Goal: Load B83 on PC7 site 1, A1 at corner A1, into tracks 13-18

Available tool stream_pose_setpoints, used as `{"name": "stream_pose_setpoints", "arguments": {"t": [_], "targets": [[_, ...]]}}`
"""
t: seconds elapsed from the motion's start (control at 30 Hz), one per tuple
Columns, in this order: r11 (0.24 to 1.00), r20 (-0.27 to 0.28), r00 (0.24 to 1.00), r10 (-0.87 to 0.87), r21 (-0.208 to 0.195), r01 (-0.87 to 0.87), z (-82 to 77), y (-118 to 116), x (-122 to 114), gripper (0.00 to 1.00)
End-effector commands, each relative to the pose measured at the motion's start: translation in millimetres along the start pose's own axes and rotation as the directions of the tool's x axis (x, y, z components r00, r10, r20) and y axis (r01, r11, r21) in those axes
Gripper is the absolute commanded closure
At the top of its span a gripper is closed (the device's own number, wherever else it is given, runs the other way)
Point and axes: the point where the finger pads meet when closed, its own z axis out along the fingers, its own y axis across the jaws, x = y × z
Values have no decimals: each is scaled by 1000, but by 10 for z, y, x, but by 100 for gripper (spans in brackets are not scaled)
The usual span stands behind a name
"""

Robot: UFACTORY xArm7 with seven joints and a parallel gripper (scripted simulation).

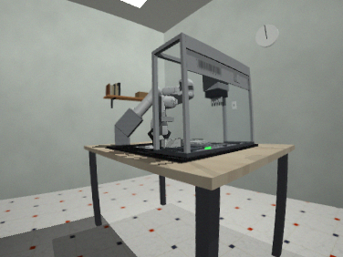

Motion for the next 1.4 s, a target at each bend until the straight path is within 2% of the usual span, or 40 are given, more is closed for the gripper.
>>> {"name": "stream_pose_setpoints", "arguments": {"t": [0.0,1.37], "targets": [[1000,-4,1000,0,-4,0,-27,17,15,18],[1000,-4,1000,0,-4,0,-27,17,-63,18]]}}
